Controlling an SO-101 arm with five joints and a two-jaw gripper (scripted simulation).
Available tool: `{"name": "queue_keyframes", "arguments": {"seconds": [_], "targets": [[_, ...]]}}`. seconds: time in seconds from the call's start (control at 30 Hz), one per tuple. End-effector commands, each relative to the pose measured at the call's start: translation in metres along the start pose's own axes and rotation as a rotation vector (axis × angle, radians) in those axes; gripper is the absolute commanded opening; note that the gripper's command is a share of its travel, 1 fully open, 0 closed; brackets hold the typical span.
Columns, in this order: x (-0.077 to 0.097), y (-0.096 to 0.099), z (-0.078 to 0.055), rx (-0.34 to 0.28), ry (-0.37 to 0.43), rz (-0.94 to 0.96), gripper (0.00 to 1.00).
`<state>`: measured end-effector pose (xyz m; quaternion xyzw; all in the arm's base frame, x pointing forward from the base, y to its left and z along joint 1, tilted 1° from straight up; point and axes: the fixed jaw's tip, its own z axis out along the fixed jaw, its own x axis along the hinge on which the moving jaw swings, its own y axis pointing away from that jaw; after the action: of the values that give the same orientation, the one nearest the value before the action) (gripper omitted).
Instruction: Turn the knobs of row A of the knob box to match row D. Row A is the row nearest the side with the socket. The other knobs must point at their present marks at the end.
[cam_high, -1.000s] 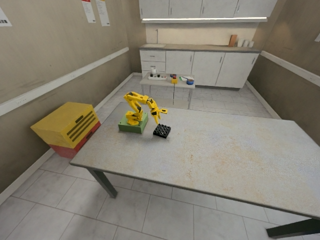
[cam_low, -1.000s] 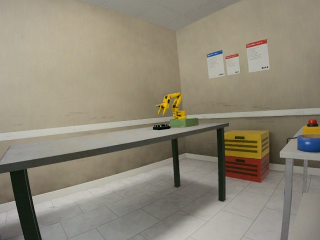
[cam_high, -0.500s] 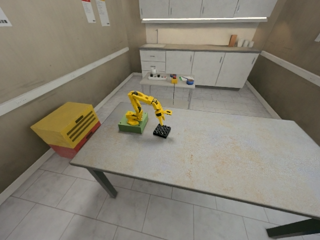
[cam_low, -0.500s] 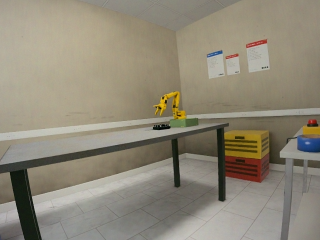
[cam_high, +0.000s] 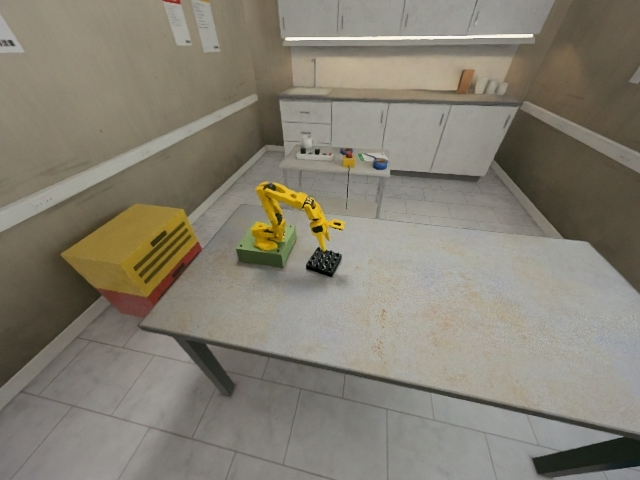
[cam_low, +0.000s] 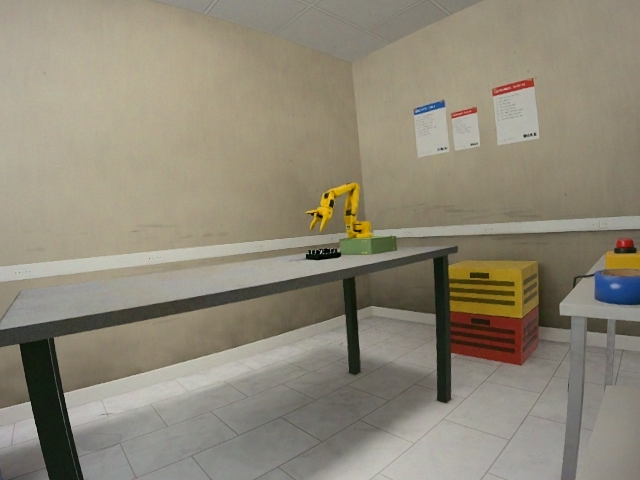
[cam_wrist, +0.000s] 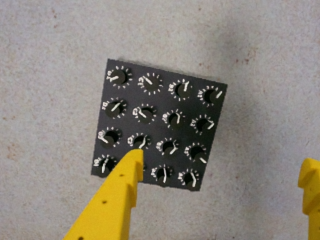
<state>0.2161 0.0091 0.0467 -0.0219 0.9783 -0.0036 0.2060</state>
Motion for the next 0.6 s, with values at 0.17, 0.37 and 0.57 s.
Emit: {"name": "queue_keyframes", "arguments": {"seconds": [0.17, 0.37, 0.57], "targets": [[-0.0023, -0.0023, 0.0008, 0.003, -0.006, 0.022, 0.4], [-0.0023, -0.0025, 0.0008, 0.004, -0.006, 0.026, 0.4], [-0.0023, -0.0025, 0.0008, 0.004, -0.006, 0.026, 0.4]]}}
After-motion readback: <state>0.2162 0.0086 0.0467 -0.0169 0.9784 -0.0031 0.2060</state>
